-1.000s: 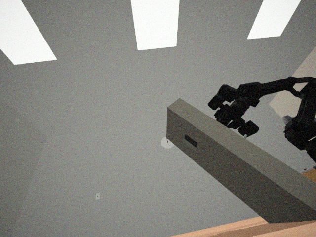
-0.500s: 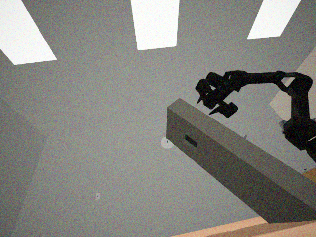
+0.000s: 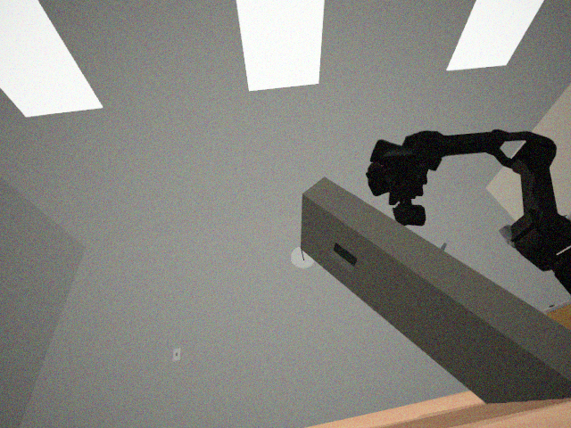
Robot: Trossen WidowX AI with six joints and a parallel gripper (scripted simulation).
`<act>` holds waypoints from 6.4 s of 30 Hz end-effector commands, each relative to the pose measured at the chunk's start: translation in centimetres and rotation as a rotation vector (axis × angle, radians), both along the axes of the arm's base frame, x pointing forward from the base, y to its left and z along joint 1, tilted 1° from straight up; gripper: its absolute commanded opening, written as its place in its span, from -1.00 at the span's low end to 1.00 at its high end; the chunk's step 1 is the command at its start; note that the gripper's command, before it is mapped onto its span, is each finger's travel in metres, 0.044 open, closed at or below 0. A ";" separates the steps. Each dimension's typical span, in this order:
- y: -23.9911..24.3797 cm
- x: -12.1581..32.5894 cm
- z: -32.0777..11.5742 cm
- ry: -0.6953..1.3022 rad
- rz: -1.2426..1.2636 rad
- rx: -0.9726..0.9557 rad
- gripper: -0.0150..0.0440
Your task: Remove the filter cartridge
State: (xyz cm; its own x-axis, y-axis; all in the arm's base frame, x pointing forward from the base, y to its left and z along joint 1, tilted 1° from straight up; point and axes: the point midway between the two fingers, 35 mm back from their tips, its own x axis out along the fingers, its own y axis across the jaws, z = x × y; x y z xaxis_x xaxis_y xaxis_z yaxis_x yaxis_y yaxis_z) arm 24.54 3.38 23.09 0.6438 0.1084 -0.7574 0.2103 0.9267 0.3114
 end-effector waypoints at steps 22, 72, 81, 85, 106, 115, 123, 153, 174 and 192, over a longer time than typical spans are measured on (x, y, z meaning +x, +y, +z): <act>0.2 -0.8 -6.7 0.130 0.367 -0.292 0.54; 0.6 1.8 -6.0 0.121 0.363 -0.289 -0.49; 0.2 -0.1 -1.6 0.122 0.363 -0.289 -0.49; 0.0 -1.3 0.3 0.123 0.364 -0.289 -0.49; 4.6 -1.9 0.8 0.137 0.365 -0.283 -0.49; 7.4 -2.3 0.5 0.130 0.364 -0.282 -0.49; 9.4 -3.3 -0.1 0.119 0.493 -0.292 -0.49; 20.5 -13.8 -2.9 -0.039 1.307 -0.329 -0.49; 23.8 -21.5 -7.2 -0.119 1.658 -0.323 -0.49; 23.8 -29.6 -13.7 -0.178 1.940 -0.324 -0.49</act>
State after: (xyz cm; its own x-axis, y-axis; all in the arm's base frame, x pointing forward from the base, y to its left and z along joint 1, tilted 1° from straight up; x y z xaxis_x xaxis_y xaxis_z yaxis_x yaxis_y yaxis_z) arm -4.18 27.51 10.36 -0.0800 0.5386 -0.8387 -0.9922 -0.1239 0.0151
